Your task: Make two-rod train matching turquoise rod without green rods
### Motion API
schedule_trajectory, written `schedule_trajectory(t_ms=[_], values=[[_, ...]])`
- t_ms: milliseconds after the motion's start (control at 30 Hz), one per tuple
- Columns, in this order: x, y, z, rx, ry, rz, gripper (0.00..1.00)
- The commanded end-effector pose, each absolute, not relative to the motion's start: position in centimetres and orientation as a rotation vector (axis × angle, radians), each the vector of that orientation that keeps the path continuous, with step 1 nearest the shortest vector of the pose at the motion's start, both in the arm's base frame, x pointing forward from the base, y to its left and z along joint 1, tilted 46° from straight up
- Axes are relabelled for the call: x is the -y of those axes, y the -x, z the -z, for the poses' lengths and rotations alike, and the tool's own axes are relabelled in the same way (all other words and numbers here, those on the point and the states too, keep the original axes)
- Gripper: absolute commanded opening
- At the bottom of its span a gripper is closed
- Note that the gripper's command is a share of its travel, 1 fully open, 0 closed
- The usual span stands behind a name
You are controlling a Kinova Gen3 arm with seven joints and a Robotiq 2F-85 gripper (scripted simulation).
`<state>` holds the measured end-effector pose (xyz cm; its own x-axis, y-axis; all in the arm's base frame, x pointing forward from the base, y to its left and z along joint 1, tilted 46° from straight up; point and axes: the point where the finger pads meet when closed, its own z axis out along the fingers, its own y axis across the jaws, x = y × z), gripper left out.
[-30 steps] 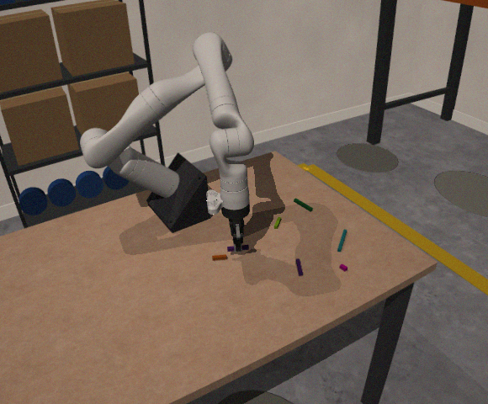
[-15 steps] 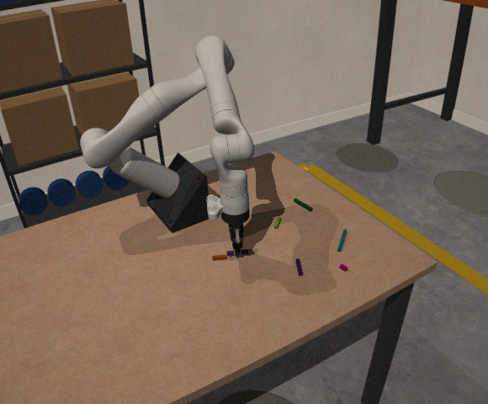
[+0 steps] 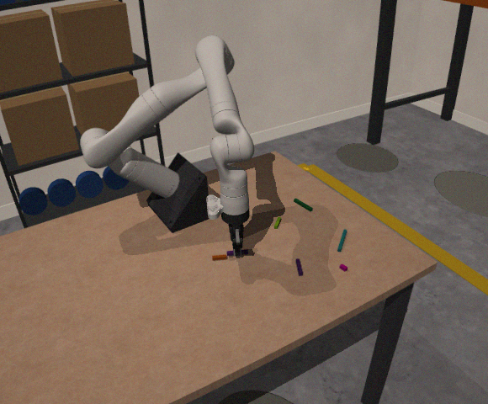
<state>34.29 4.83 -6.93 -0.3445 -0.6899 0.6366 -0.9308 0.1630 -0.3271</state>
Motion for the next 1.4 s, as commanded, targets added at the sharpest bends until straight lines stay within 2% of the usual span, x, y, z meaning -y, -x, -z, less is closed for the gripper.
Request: schedule_trajectory(t_ms=[0, 1367], values=[[-4.91, -34.32, 6.91, 2.107, -1.549, -0.986, 0.05], [-4.09, -34.46, 7.71, 2.107, -1.549, -0.986, 0.05]])
